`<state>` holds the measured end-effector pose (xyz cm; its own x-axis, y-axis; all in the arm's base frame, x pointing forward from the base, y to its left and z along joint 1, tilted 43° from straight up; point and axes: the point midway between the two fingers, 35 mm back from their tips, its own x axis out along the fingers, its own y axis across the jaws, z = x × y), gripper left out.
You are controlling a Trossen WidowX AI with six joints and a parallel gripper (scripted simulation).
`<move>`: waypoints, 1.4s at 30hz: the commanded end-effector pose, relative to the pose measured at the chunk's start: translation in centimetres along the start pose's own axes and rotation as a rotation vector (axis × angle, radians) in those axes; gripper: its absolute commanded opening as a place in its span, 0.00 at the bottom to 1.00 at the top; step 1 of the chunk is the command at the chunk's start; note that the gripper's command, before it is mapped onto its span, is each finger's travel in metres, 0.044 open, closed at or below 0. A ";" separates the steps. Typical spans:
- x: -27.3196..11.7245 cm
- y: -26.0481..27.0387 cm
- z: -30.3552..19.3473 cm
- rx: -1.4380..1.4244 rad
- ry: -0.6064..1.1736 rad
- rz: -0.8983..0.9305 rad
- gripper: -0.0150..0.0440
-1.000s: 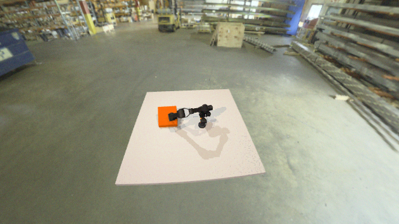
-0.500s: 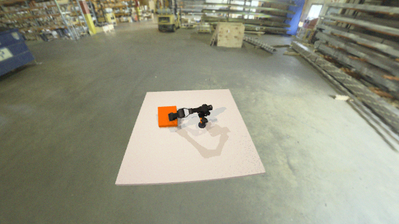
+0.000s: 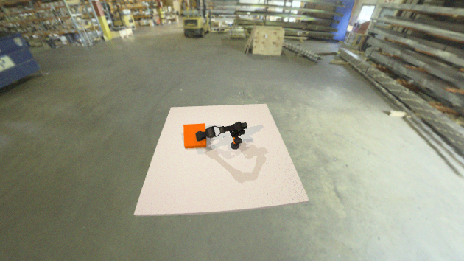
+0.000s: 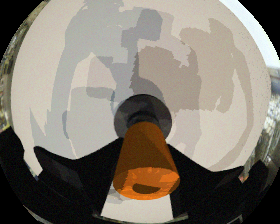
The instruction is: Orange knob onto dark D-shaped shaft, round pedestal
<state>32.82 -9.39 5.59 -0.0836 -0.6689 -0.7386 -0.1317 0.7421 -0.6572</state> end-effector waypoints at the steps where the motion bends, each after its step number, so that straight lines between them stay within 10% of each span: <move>1: 0.0 0.0 0.0 -0.005 -0.002 -0.002 0.25; 42: -0.4 0.2 -0.2 -0.214 -0.002 -0.002 0.25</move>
<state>32.69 -9.31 5.61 -0.0850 -0.6709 -0.7367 -0.3385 0.7148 -0.6119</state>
